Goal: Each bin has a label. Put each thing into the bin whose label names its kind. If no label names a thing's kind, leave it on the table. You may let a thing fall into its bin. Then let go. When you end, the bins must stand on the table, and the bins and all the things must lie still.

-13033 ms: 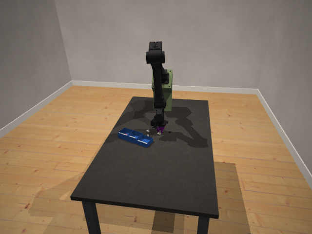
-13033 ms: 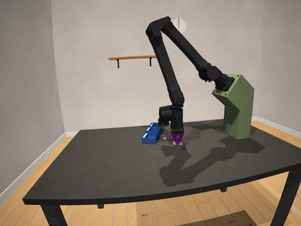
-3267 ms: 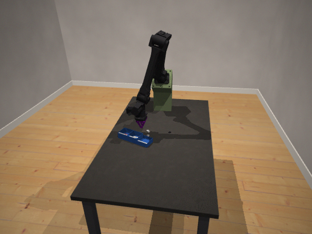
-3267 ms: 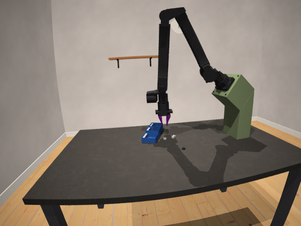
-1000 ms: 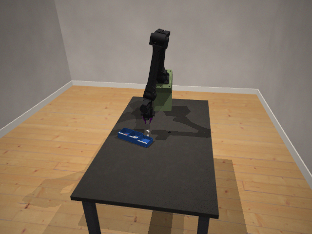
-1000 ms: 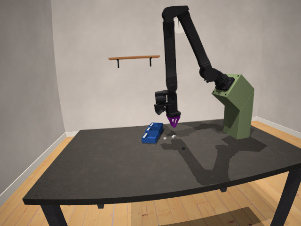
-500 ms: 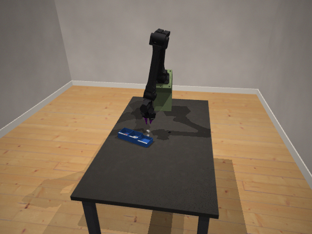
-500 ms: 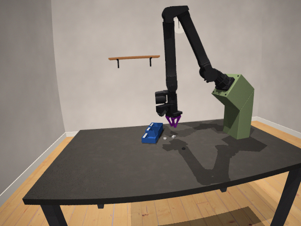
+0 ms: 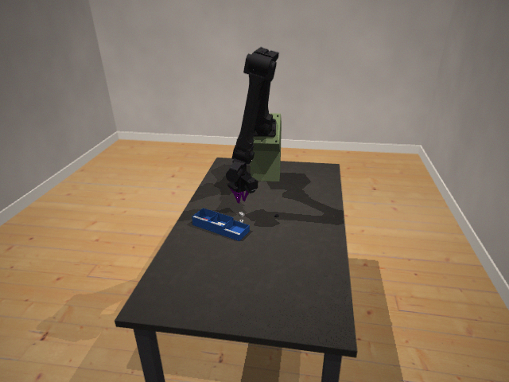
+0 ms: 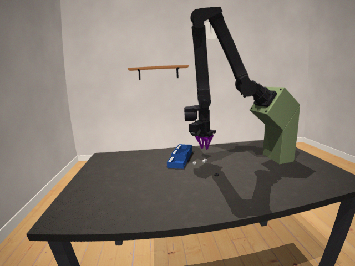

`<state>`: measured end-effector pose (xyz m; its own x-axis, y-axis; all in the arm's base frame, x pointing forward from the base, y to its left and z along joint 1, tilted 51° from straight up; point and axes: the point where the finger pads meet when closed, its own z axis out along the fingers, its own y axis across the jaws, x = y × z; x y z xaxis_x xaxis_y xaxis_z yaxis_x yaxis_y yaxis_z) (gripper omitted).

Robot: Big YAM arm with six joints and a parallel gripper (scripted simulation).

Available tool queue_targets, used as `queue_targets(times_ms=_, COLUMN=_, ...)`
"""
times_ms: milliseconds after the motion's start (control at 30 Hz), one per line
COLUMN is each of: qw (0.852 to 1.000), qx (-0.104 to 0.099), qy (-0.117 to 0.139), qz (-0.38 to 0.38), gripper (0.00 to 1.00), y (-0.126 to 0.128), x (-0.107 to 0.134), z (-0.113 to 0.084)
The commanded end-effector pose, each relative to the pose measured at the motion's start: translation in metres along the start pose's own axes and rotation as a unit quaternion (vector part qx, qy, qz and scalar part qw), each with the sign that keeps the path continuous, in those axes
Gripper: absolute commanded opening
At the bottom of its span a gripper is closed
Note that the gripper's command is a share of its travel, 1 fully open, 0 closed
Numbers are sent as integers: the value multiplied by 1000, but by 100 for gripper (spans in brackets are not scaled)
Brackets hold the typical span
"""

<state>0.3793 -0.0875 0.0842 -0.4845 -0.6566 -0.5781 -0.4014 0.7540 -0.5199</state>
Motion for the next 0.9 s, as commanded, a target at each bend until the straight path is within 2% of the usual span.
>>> queue_targets(times_ms=0, qw=1000, qx=5, qy=-10, qz=-25, gripper=28, y=-2, x=-6, z=0)
queue_targets(times_ms=267, qw=1000, qx=-1, qy=-6, qz=-23, gripper=28, y=5, x=0, z=2)
queue_targets(times_ms=333, qw=1000, qx=4, qy=-6, qz=-17, gripper=28, y=0, x=-1, z=-1)
queue_targets(times_ms=867, qw=1000, qx=4, qy=-6, qz=-17, gripper=28, y=-1, x=-2, z=-1)
